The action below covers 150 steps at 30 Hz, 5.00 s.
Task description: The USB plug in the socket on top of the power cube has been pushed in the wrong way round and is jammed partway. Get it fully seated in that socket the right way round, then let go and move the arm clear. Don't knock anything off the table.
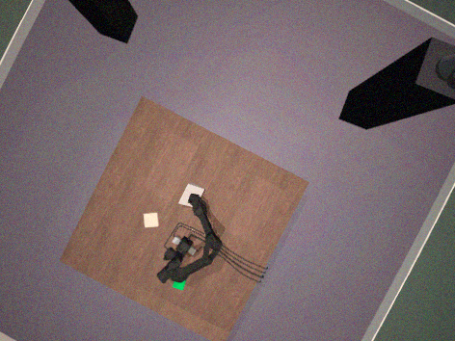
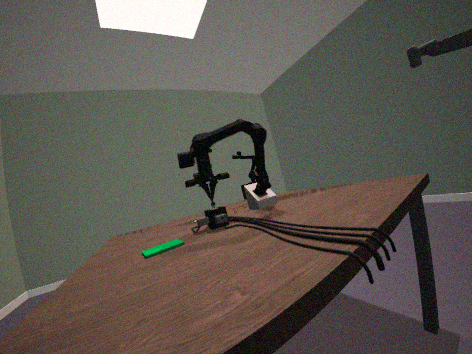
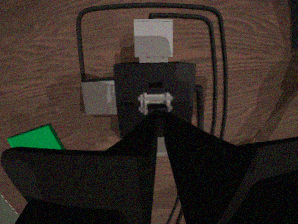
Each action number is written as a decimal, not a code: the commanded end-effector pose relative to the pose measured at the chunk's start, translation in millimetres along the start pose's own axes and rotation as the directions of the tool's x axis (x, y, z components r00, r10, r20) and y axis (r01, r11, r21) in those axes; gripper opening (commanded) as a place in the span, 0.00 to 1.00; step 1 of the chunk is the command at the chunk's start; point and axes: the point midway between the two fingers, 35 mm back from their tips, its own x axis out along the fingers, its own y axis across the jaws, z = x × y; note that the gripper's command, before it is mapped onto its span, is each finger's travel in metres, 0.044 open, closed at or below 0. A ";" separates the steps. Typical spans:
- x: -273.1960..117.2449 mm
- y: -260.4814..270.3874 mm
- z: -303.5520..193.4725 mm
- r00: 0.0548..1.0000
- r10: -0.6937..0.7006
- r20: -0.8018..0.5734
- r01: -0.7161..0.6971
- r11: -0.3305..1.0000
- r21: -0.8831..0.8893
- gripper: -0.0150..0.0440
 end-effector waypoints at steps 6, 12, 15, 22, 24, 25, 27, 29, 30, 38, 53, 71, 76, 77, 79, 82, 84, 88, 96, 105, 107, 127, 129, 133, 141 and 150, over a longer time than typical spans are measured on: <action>0.9 -0.1 0.4 1.000 0.001 0.004 -0.001 1.000 0.002 0.25; 1.6 -0.1 0.3 1.000 0.001 0.004 -0.001 1.000 0.002 0.25; 2.0 -0.1 0.3 1.000 0.001 0.004 -0.001 1.000 0.002 0.25; 2.8 -0.1 0.2 1.000 0.001 0.004 -0.001 1.000 0.002 0.25; 3.0 -0.1 0.2 1.000 0.001 0.004 -0.001 1.000 0.002 0.25; 3.2 -0.1 0.2 1.000 0.001 0.004 -0.001 1.000 0.002 0.25; 3.4 -0.1 0.2 1.000 0.001 0.004 -0.001 1.000 0.002 0.25; 3.6 -0.1 0.2 1.000 0.001 0.004 -0.001 1.000 0.002 0.25; 3.8 -0.1 0.2 1.000 0.001 0.004 -0.001 1.000 0.002 0.25; 4.7 -0.1 0.1 1.000 0.001 0.004 -0.001 1.000 0.002 0.25; 6.5 -0.1 0.0 1.000 0.001 0.004 -0.001 1.000 0.002 0.25; 8.7 0.0 -0.1 1.000 0.001 0.004 -0.001 1.000 0.002 0.25; 9.3 0.0 -0.2 1.000 0.001 0.004 -0.001 1.000 0.002 0.25; 9.4 0.0 -0.2 1.000 0.001 0.004 -0.001 1.000 0.002 0.25; 9.6 0.0 -0.2 1.000 0.001 0.004 -0.001 1.000 0.002 0.25; 10.0 0.0 -0.2 1.000 0.001 0.004 -0.001 1.000 0.002 0.25; 10.2 0.0 -0.2 1.000 0.001 0.004 -0.001 1.000 0.002 0.25; 10.7 0.0 -0.3 1.000 0.001 0.004 -0.001 1.000 0.002 0.25; 11.6 0.0 -0.3 1.000 0.001 0.004 -0.001 1.000 0.002 0.25; 12.7 0.0 -0.4 1.000 0.001 0.004 -0.001 1.000 0.002 0.25; 13.0 0.0 -0.4 1.000 0.001 0.004 -0.001 1.000 0.002 0.25; 15.3 0.0 -0.6 1.000 0.001 0.004 -0.001 1.000 0.001 0.25; 15.6 0.0 -0.6 1.000 0.001 0.004 -0.001 1.000 0.001 0.25; 16.1 0.0 -0.6 1.000 0.001 0.004 -0.001 1.000 0.001 0.25; 17.0 0.0 -0.7 1.000 0.001 0.004 -0.001 1.000 0.001 0.25; 17.6 0.0 -0.7 1.000 0.001 0.004 -0.001 1.000 0.001 0.25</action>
